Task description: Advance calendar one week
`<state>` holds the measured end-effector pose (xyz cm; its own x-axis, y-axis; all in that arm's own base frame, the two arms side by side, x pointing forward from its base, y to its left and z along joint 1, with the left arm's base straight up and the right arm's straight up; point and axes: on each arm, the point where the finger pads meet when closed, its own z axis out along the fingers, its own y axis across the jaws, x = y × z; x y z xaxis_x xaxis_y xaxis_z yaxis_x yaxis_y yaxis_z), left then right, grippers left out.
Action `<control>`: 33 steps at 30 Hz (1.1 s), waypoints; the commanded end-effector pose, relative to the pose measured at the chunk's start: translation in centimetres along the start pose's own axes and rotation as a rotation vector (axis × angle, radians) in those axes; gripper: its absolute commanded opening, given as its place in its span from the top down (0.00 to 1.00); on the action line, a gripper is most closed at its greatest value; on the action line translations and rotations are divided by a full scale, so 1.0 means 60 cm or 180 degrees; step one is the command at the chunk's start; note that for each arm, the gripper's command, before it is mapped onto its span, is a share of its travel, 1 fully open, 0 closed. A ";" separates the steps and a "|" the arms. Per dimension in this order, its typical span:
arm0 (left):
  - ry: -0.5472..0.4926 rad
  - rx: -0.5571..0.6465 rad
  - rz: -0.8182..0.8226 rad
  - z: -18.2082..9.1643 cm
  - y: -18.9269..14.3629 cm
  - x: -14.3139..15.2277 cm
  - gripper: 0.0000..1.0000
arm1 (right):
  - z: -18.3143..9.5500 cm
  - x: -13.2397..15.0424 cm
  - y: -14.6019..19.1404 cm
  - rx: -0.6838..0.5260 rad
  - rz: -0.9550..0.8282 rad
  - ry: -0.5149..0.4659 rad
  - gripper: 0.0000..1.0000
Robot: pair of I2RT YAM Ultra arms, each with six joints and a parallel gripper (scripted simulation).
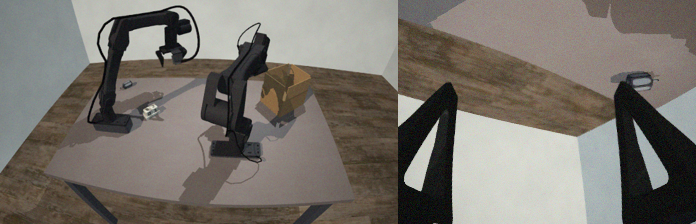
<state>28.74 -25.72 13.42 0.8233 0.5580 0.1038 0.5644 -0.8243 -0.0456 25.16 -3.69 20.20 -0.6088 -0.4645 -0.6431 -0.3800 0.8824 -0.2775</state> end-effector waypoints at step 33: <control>-0.0459 -0.0346 -0.0450 0.014 -0.049 -0.135 0.00 | -0.096 -0.045 0.124 -0.0306 -0.0078 -0.0270 0.00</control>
<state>21.66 -25.88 10.67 0.7845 0.6200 0.0108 0.6196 -0.7830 -0.0542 21.79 3.07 22.69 -0.5103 -0.5118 -0.6911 -0.4968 0.8314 -0.2489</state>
